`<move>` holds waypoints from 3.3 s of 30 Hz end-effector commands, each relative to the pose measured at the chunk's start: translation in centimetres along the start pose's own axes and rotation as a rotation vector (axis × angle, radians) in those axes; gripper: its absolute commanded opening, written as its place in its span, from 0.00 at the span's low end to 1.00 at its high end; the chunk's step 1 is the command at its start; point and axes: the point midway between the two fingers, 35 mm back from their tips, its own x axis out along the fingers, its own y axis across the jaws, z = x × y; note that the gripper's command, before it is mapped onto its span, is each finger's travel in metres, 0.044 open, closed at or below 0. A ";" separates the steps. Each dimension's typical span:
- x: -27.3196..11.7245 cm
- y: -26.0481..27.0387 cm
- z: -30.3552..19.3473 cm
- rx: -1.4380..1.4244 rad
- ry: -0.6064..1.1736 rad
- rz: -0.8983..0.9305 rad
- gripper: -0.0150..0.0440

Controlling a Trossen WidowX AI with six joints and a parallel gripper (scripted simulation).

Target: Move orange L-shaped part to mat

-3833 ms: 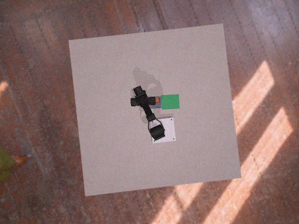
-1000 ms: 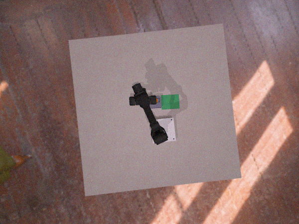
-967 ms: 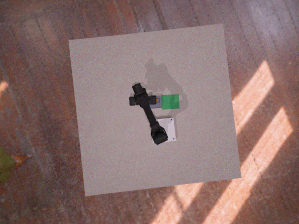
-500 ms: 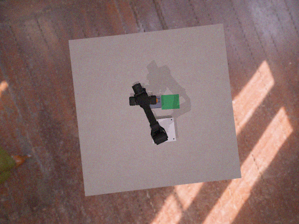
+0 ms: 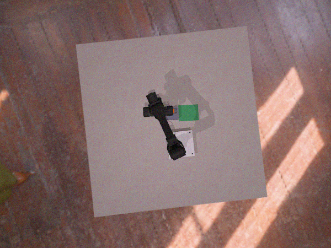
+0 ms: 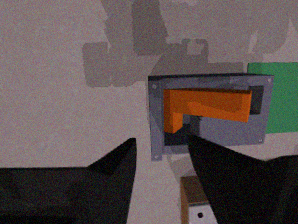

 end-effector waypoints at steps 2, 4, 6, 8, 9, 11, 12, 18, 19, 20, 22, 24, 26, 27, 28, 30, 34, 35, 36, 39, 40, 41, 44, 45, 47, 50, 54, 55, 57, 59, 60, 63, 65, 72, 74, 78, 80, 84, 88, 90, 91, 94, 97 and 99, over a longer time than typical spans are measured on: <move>0.0 0.0 0.1 0.000 -0.003 0.001 0.56; 0.0 0.0 0.1 0.000 -0.003 0.001 0.56; 0.0 0.0 0.1 0.000 -0.003 0.001 0.56; 0.0 0.0 0.1 0.000 -0.003 0.001 0.56; 0.3 0.0 0.0 0.000 0.001 0.000 0.56; 1.5 0.0 0.1 -0.001 0.003 -0.002 0.56; 2.4 0.0 0.1 -0.002 0.005 -0.003 0.56; 7.6 -0.2 -0.4 -0.005 0.018 -0.010 0.56; 7.6 -0.2 -0.4 -0.005 0.018 -0.010 0.56; 7.6 -0.2 -0.4 -0.005 0.018 -0.010 0.56; 7.7 -0.2 -0.4 -0.005 0.018 -0.010 0.56; 7.8 -0.2 -0.4 -0.005 0.018 -0.010 0.56; 8.0 -0.2 -0.3 -0.005 0.018 -0.010 0.56; 8.2 -0.2 -0.3 -0.005 0.018 -0.010 0.56; 8.4 -0.2 -0.3 -0.005 0.018 -0.010 0.56; 8.7 -0.2 -0.3 -0.005 0.018 -0.010 0.56; 9.4 -0.2 -0.3 -0.005 0.018 -0.010 0.56; 9.5 -0.2 -0.3 -0.005 0.018 -0.010 0.56; 9.7 -0.2 -0.4 -0.005 0.018 -0.010 0.56; 10.2 -0.3 -0.4 -0.005 0.018 -0.010 0.56; 10.4 -0.3 -0.4 -0.005 0.018 -0.010 0.56; 10.5 -0.3 -0.4 -0.005 0.018 -0.010 0.56; 11.0 -0.3 -0.4 -0.005 0.019 -0.010 0.56; 11.1 -0.3 -0.4 -0.005 0.019 -0.010 0.56; 11.3 -0.3 -0.5 -0.005 0.019 -0.010 0.56; 11.3 -0.3 -0.5 -0.005 0.019 -0.010 0.56; 11.3 -0.3 -0.5 -0.005 0.019 -0.010 0.56; 11.3 -0.3 -0.5 -0.005 0.019 -0.010 0.56; 11.3 -0.3 -0.5 -0.005 0.019 -0.010 0.56; 11.3 -0.3 -0.5 -0.005 0.019 -0.010 0.56; 11.3 -0.3 -0.5 -0.005 0.019 -0.010 0.56; 10.9 -0.2 -0.3 0.000 0.010 -0.005 0.56; 10.9 -0.2 -0.3 0.000 0.010 -0.005 0.56; 10.2 0.5 -0.3 -0.003 0.015 -0.007 0.56; 9.8 0.9 -0.4 -0.005 0.018 -0.008 0.56; 8.9 0.9 -0.3 -0.005 0.018 -0.009 0.56; 7.2 0.8 0.0 -0.005 0.018 -0.009 0.56; 1.5 0.1 0.0 -0.005 0.018 -0.010 0.56; 0.2 -0.2 -0.2 -0.005 0.018 -0.010 0.56; 0.2 -0.2 -0.2 -0.005 0.018 -0.010 0.56; 0.0 0.0 0.1 0.001 -0.006 0.002 0.56; 0.0 0.0 0.1 0.001 -0.006 0.002 0.56; 0.0 0.0 0.1 0.001 -0.006 0.002 0.56; 0.0 0.0 0.1 0.001 -0.006 0.002 0.56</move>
